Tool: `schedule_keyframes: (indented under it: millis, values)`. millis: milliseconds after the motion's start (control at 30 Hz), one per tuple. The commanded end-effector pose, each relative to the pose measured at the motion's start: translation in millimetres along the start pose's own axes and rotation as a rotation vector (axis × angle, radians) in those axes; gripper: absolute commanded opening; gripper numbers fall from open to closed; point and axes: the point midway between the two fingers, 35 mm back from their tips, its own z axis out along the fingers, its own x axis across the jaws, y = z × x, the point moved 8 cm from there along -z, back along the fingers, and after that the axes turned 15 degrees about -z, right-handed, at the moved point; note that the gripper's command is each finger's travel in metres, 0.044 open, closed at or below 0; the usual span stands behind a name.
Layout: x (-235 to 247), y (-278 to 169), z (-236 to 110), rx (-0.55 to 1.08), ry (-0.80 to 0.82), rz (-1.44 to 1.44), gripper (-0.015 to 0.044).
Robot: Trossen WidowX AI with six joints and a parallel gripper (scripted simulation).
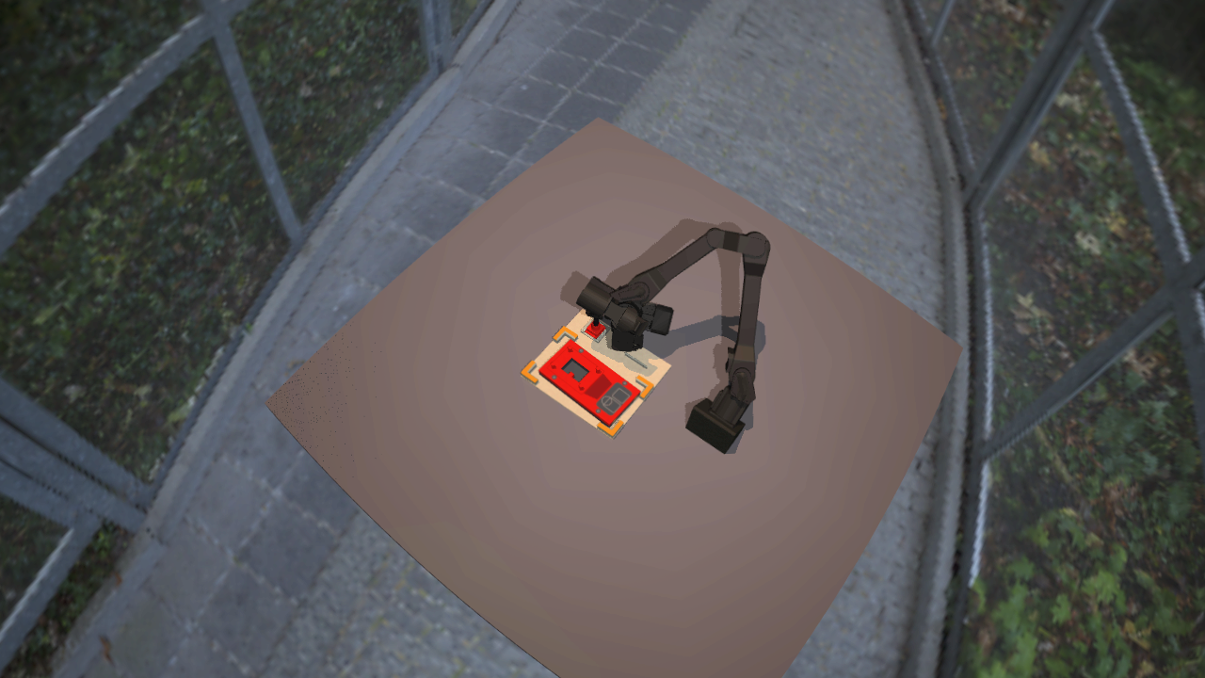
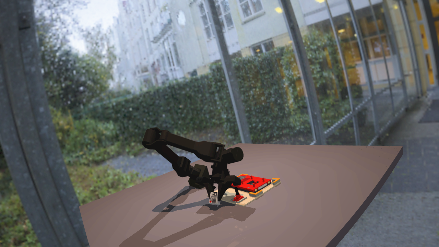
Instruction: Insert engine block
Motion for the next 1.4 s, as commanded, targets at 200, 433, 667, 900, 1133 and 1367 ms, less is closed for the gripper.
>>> schedule_keyframes:
  millis: [200,433,667,900,1133,1367]
  values:
    - [1.8,3.1,13.0,0.008,0.001,-0.008,0.0000]
    - [1.4,4.7,14.8,0.008,0.001,-0.008,0.0000]
    - [1.3,4.9,15.0,0.008,0.001,-0.008,0.0000]
    - [1.0,6.4,16.7,0.008,0.001,-0.008,0.0000]
    - [0.6,8.0,18.6,0.008,0.001,-0.008,0.0000]
    - [0.6,8.0,18.6,0.008,0.001,-0.008,0.0000]
